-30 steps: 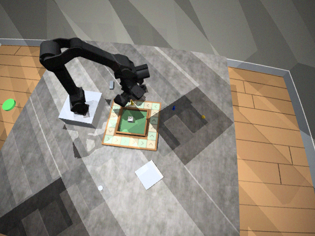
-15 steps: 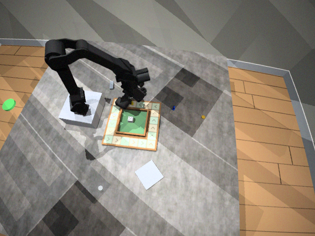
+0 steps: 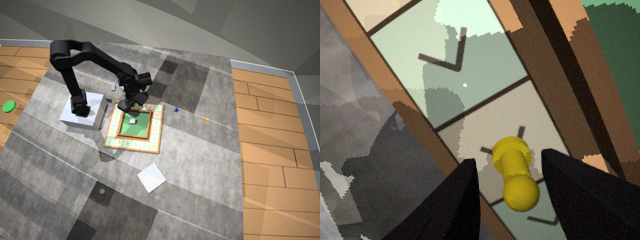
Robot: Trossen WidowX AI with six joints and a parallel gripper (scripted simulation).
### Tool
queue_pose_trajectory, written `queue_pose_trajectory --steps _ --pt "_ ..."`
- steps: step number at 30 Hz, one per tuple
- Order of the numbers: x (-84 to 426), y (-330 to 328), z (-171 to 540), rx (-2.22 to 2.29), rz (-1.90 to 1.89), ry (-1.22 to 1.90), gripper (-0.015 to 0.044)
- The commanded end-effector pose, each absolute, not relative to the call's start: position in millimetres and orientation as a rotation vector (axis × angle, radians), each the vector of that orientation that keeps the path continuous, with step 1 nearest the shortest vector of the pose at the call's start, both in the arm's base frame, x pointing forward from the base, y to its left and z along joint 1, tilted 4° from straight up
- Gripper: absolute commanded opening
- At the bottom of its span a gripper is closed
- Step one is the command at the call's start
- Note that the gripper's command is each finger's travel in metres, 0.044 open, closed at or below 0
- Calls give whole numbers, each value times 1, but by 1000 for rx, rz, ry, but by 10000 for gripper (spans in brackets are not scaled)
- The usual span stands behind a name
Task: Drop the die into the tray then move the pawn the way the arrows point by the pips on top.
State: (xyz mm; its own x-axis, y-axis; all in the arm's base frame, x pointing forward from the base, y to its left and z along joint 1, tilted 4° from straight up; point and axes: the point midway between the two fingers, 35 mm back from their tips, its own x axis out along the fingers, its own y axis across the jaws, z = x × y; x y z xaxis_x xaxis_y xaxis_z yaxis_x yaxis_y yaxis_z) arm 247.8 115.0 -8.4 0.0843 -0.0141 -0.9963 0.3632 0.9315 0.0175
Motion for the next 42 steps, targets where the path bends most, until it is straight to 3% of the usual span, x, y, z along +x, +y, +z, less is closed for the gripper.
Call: queue_pose_trajectory --steps 1,11,31,42 --pt "247 114 -10 284 -289 1468 62" --pt "247 114 -10 284 -289 1468 0" --pt "239 121 113 285 -288 1468 0" --pt "233 87 105 282 -291 1469 0"
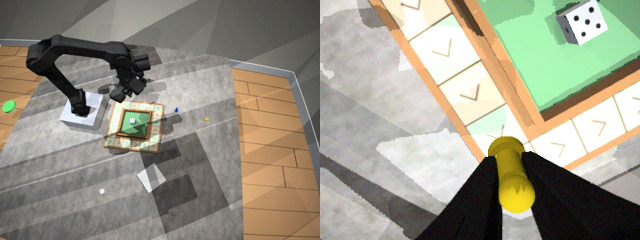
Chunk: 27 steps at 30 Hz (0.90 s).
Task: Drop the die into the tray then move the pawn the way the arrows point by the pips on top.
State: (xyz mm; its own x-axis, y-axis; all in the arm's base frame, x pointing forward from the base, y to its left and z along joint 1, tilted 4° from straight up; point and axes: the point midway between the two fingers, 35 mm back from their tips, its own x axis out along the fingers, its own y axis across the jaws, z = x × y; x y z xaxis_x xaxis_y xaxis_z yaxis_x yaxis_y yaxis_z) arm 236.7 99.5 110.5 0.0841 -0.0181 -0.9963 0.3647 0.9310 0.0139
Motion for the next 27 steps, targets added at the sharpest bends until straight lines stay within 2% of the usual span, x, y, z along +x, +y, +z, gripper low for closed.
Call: queue_pose_trajectory --steps 1,27 --pt "232 82 103 282 -291 1470 0" --pt "173 -16 46 276 -302 1473 0"
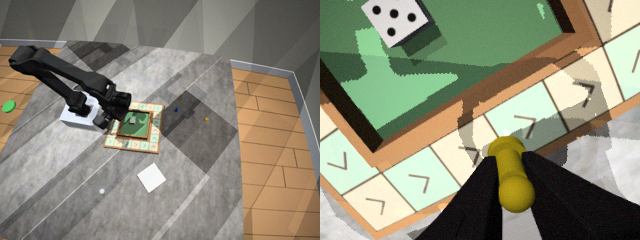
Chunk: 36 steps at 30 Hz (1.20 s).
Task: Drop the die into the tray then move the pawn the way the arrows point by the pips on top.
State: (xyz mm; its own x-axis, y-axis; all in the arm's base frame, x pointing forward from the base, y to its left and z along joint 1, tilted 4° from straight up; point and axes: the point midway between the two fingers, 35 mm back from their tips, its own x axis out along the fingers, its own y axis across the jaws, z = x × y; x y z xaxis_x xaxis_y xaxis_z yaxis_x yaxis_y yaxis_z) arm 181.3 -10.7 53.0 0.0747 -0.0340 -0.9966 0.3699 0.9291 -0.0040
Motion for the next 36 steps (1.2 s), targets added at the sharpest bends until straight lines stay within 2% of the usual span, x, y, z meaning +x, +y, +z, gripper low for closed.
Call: queue_pose_trajectory --steps 1,34,36 --pt "170 -19 44 275 -302 1473 0" --pt "164 -28 -16 271 -302 1473 0" --pt "167 -29 -10 273 -309 1462 53"
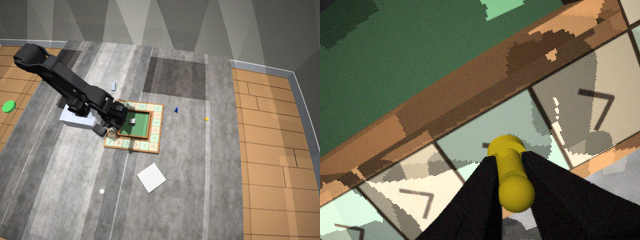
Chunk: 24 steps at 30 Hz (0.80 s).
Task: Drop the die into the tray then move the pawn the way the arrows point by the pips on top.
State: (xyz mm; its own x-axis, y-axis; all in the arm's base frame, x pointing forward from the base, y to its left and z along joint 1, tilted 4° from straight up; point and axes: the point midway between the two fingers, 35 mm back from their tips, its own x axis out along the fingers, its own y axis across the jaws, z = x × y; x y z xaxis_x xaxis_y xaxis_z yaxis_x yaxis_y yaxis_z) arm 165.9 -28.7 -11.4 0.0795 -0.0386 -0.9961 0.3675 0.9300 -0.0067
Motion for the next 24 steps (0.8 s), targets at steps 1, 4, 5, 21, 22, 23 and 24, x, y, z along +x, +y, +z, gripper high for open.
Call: queue_pose_trajectory --steps 1,4,5,21,22,23,24 --pt "167 -29 -10 273 -309 1462 79" --pt "167 -29 -10 273 -309 1462 157" --pt "167 -29 -10 273 -309 1462 184" --pt "165 -11 87 98 -139 1490 440" --pt "163 -6 101 48 -92 1493 440" --pt "161 -3 113 8 -54 1495 440" --pt "159 0 119 -17 -31 1495 440"
